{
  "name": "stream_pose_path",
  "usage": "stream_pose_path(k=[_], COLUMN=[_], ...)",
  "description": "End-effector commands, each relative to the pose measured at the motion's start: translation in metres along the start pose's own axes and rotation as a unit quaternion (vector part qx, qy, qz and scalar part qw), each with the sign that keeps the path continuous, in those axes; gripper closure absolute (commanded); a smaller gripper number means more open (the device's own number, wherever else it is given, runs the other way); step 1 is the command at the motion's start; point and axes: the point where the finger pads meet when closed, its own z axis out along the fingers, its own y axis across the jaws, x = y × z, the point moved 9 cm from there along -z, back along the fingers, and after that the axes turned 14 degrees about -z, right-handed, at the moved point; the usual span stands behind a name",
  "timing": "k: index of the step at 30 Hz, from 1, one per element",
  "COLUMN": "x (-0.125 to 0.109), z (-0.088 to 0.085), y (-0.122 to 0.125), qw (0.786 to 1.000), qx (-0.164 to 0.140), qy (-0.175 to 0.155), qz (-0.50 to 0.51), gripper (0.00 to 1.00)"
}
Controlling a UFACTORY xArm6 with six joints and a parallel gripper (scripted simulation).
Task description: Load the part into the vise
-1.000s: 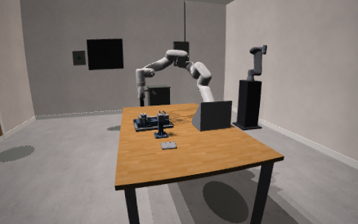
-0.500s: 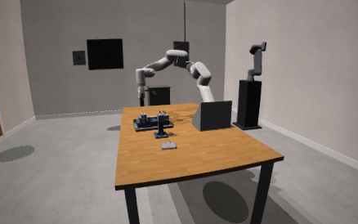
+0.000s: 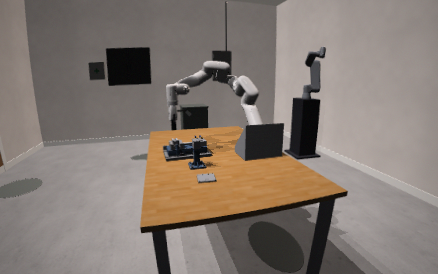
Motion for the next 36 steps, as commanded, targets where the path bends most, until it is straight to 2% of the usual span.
stream_pose_path(k=[1, 18, 36], x=[-0.001, -0.001, -0.001], z=[-0.002, 0.002, 0.023], y=[-0.001, -0.001, -0.001], qw=[1.000, 1.000, 1.000], qx=[0.000, 0.000, 0.000], qy=[-0.002, -0.002, -0.002], qz=[0.001, 0.000, 0.000], gripper=[1.00, 1.00, 1.00])
